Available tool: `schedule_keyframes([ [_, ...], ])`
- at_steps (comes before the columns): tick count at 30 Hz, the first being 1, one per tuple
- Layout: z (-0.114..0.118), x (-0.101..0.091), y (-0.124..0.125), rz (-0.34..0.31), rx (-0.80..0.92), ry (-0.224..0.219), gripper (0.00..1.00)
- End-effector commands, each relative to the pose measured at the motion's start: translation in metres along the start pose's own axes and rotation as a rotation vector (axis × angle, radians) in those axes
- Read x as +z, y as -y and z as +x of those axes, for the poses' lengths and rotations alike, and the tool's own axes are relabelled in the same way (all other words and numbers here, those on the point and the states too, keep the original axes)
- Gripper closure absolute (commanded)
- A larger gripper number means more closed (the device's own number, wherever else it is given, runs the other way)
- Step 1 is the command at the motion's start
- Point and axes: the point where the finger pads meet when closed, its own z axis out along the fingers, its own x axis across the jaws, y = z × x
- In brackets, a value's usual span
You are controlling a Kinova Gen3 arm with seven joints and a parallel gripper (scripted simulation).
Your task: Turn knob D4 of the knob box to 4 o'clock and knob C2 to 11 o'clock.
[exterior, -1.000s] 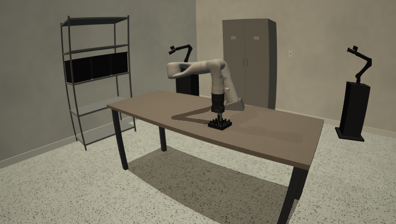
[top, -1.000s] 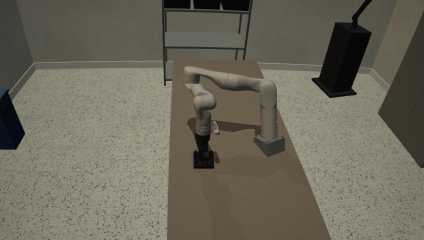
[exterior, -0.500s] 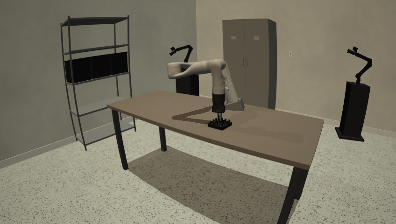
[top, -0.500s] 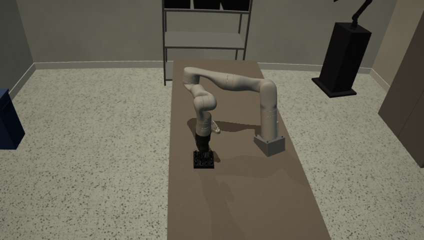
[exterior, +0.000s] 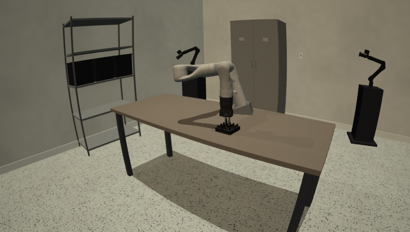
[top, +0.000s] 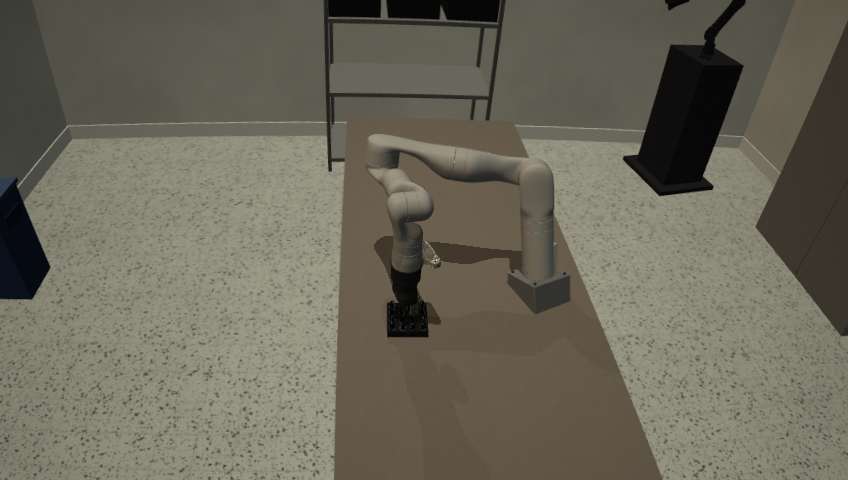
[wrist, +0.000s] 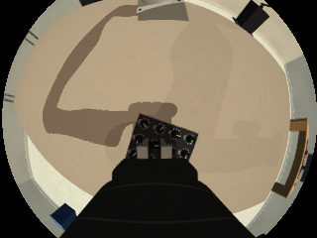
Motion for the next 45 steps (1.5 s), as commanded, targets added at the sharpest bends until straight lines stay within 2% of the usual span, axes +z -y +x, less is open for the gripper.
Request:
schedule_keyframes([
  [1,0.001,-0.001,-0.001,-0.002,-0.001,-0.002,0.54],
  [23,0.001,-0.002,-0.001,-0.002,-0.001,-0.002,0.54],
  [31,0.001,-0.014,-0.001,-0.002,-0.001,-0.002,0.54],
  [39,0.001,-0.035,0.0,-0.002,-0.001,-0.002,0.54],
  [45,0.001,-0.039,0.0,-0.002,-0.001,-0.002,0.54],
])
